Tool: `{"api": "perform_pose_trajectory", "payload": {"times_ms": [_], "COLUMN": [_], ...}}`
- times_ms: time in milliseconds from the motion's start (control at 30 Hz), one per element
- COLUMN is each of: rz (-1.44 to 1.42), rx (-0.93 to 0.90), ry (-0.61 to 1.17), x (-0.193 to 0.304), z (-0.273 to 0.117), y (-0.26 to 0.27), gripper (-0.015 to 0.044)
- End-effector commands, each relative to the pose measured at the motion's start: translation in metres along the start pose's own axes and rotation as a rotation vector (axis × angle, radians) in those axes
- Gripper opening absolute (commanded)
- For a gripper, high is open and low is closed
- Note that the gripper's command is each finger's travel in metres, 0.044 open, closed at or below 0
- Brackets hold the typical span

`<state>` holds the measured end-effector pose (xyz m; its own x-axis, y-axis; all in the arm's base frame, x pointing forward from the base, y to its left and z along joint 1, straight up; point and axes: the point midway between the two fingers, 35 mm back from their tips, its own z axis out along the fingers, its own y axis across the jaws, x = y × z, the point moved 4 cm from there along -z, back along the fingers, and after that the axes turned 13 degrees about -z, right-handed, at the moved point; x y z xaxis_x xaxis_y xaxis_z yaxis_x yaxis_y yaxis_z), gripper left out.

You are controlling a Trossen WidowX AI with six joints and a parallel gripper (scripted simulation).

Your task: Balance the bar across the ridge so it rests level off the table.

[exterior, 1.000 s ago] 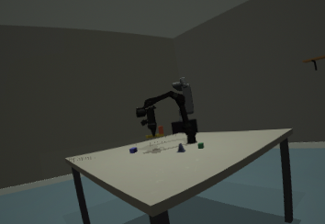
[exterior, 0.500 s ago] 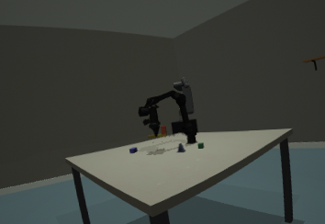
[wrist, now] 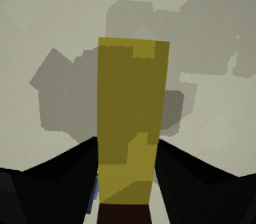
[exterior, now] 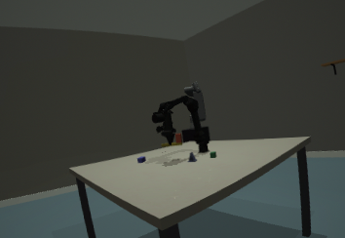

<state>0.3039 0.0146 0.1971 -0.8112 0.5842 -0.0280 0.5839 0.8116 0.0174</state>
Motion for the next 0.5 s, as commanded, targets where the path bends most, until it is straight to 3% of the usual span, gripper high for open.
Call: {"api": "perform_pose_trajectory", "payload": {"times_ms": [0,467], "rz": [0.028,0.135], "rx": [-0.003,-0.006], "ry": [0.004,0.009], "x": [0.008,0.048], "z": [0.000,-0.001], "y": [0.010,0.046], "gripper": [0.0000,0.0000]}}
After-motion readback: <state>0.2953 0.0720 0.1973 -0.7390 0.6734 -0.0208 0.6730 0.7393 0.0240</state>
